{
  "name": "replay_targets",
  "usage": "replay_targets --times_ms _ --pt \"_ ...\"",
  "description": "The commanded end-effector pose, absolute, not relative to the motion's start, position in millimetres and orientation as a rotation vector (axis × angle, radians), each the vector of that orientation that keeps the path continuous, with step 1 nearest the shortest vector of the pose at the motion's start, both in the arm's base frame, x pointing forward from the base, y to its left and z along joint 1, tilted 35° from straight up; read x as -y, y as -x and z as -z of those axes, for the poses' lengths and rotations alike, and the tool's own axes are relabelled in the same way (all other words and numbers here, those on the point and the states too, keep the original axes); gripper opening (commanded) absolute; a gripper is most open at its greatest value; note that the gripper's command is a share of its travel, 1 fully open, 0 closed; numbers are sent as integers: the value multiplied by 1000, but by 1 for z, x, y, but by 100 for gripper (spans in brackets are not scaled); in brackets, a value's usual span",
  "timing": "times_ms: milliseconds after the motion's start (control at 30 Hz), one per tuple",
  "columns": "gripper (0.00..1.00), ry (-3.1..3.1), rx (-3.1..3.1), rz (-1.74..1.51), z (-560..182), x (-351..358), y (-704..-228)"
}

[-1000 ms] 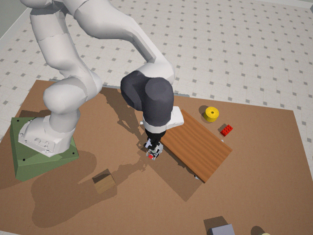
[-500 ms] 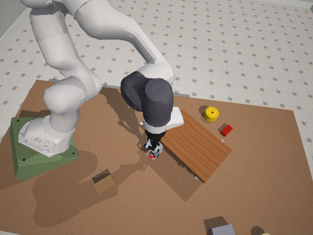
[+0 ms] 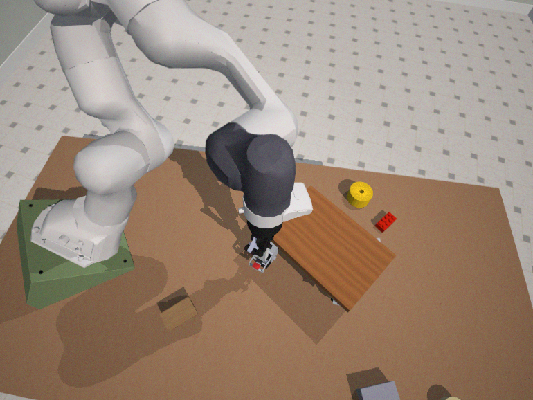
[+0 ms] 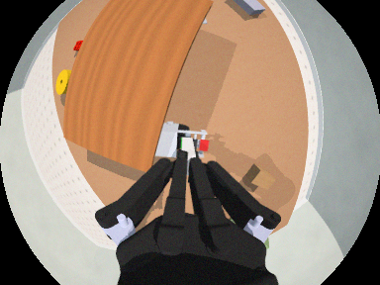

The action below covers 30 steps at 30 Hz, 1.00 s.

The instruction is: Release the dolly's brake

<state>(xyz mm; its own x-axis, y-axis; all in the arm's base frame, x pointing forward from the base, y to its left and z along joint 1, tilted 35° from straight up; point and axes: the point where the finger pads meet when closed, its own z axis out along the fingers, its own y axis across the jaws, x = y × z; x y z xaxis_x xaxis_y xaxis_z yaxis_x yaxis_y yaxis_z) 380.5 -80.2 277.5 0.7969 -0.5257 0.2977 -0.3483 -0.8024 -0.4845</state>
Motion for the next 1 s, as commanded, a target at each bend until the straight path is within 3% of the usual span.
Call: replay_targets --times_ms 0,967 --pt "0 2576 -654 596 -277 80 -380" --pt "0 2576 -654 596 -337 100 -344"
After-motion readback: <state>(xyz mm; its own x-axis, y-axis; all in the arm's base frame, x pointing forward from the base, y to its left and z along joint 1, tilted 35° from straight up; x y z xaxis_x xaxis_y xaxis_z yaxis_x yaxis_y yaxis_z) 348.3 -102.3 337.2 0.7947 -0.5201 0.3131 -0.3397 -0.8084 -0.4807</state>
